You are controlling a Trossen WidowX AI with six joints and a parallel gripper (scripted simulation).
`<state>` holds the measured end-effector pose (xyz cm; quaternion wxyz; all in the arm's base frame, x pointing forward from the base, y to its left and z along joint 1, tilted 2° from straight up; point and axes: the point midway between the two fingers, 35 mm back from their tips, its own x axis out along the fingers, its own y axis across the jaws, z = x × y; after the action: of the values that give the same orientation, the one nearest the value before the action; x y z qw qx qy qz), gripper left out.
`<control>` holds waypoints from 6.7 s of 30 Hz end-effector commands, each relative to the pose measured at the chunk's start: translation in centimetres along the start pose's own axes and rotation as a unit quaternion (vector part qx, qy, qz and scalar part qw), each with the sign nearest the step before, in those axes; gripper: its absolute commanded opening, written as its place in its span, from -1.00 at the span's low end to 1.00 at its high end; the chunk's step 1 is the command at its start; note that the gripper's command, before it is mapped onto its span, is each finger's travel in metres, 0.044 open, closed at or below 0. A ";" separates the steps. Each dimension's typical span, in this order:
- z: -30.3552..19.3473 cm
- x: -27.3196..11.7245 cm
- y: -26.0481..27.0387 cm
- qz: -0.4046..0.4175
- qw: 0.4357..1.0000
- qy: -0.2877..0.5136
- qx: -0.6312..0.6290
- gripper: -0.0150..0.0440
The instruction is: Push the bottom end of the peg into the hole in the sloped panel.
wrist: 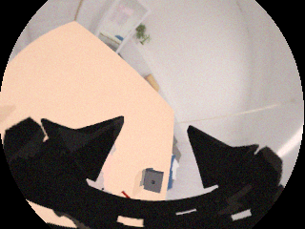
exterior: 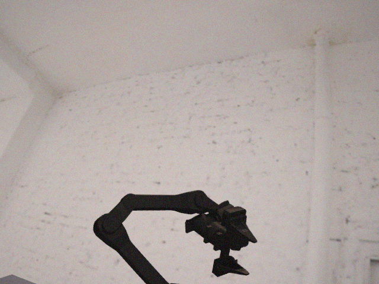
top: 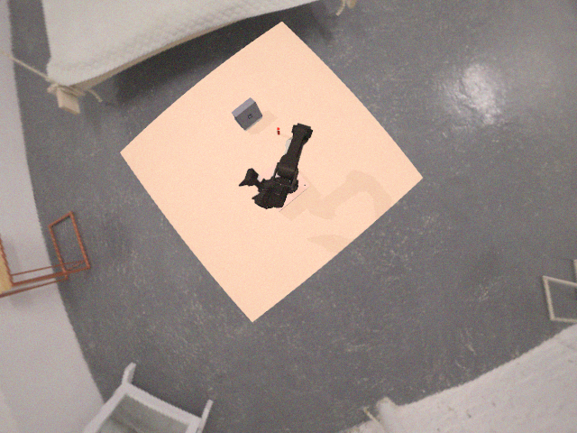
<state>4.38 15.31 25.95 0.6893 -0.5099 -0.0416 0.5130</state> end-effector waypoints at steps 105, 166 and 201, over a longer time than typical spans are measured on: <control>-14.6 8.3 -5.7 -0.071 0.783 0.443 0.431 1.00; -30.7 4.6 -4.8 -0.137 0.473 0.525 0.694 1.00; -39.6 -1.3 -2.1 -0.195 0.253 0.485 0.814 1.00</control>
<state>28.17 -10.78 9.48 0.7150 0.1710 0.6452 -0.2079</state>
